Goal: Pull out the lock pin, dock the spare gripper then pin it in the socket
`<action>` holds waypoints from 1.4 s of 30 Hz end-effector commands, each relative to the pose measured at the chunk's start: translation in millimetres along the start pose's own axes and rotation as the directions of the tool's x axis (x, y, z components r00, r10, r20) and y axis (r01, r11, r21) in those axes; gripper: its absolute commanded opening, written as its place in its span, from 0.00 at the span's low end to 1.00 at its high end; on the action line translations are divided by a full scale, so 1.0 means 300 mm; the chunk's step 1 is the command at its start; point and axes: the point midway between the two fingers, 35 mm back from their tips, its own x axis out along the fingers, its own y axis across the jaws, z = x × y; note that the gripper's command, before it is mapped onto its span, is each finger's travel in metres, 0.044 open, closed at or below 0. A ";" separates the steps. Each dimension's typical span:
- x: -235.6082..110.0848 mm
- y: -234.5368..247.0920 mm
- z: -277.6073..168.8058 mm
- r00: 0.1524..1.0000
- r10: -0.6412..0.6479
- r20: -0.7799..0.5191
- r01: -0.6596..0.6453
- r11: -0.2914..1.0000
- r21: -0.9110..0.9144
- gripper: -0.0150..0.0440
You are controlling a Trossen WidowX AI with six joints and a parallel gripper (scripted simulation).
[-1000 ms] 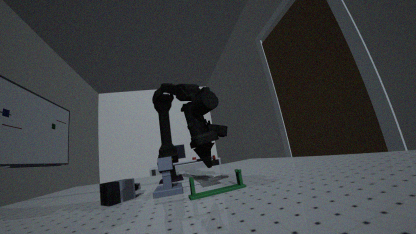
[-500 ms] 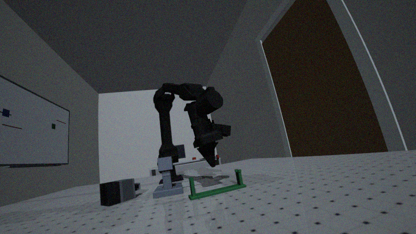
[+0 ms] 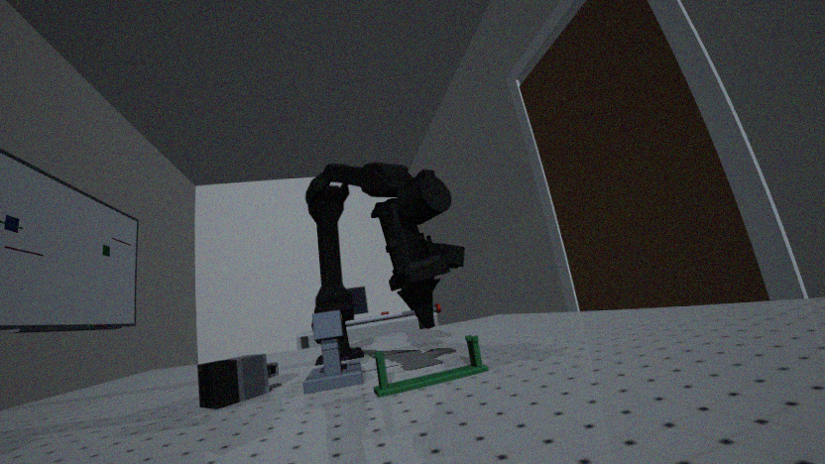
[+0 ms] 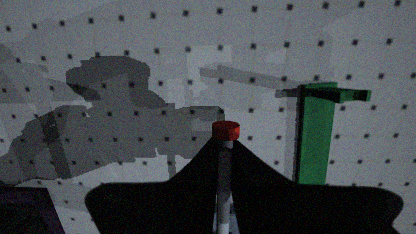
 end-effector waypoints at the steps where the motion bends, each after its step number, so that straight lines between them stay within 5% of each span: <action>1: -0.001 -0.003 0.013 1.000 -0.001 -0.004 0.001 1.000 0.002 0.25; 42: -0.076 0.014 0.057 0.999 0.034 -0.020 -0.034 0.999 -0.003 0.25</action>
